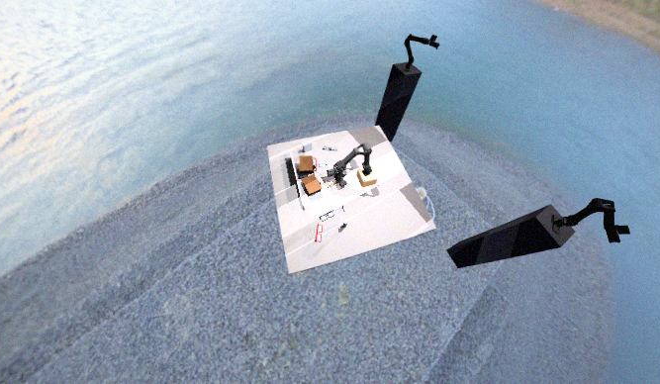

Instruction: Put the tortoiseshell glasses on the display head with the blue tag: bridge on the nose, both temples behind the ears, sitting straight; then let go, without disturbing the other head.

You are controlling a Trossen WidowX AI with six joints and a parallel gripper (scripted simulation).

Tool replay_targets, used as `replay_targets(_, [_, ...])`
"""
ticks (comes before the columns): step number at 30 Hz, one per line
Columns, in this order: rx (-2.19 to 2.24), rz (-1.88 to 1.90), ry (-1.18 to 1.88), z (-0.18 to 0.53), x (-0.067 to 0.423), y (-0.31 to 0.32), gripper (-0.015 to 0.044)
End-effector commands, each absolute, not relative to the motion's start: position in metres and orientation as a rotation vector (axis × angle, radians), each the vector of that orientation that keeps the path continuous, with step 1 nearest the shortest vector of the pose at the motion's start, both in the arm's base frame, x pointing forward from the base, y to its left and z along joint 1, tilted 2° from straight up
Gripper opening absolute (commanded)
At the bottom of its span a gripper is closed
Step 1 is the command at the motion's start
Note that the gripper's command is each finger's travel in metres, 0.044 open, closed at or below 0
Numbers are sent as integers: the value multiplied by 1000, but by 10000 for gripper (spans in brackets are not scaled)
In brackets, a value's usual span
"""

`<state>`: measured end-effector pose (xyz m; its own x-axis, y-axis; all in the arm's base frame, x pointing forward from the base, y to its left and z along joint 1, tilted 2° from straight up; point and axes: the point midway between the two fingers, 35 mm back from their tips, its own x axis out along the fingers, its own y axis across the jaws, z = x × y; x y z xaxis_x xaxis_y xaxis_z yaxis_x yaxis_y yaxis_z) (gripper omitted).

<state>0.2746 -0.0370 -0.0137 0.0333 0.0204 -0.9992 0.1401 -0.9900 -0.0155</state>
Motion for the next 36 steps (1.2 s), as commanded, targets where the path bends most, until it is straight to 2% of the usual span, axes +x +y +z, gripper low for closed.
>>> replay_targets(1, [2188, -2135, 169, -21, 272, -36, 0])
replay_targets(24, [2187, -2136, 169, -40, 269, -35, 0])
replay_targets(28, [2191, -2123, 172, -37, 271, -36, 105])
replay_targets(36, [2191, -2124, 172, -37, 271, -36, 108])
